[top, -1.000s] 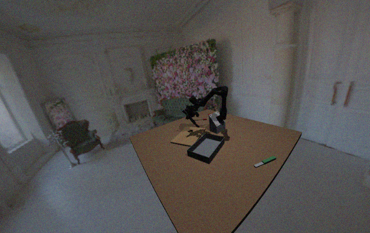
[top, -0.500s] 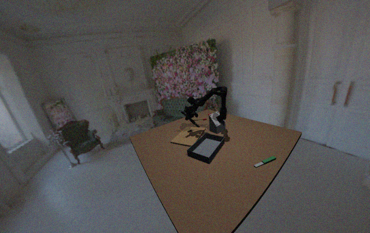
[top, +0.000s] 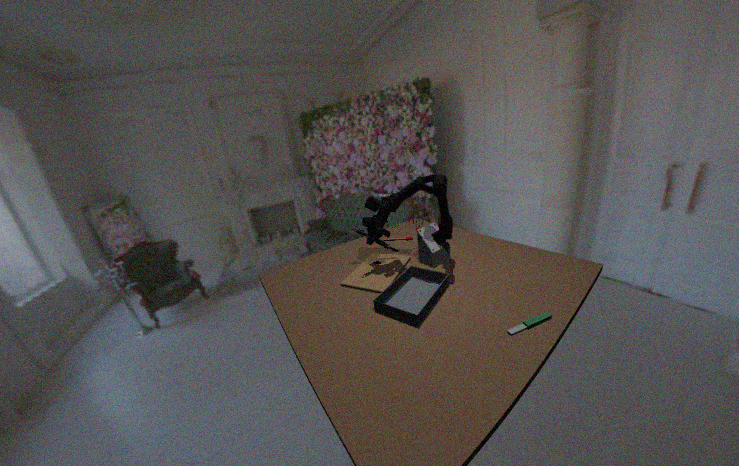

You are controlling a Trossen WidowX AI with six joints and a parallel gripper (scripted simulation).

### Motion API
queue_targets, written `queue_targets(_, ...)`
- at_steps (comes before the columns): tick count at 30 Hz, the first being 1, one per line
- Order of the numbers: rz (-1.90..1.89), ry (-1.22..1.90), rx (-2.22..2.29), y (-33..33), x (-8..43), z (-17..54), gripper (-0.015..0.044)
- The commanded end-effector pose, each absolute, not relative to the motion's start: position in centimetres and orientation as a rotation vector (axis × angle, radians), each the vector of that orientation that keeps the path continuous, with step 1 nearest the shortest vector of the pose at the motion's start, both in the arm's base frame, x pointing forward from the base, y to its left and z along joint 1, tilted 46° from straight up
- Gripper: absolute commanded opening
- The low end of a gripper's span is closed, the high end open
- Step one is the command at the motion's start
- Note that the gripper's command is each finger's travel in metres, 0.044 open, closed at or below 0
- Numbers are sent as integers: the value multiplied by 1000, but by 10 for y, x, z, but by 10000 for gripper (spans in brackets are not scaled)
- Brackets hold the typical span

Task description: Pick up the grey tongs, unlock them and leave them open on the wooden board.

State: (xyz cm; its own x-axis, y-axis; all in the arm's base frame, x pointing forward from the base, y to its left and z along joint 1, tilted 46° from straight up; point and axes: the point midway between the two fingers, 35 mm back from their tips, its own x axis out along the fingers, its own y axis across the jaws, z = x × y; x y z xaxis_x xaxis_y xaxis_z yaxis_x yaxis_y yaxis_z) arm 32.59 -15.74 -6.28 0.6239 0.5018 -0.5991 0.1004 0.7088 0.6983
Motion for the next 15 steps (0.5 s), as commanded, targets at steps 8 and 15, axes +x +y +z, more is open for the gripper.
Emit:
queue_targets(8, 309, 1029, 735, -155, 335, -73, -150)
queue_targets(15, 355, 1133, 717, -149, 338, -76, -150)
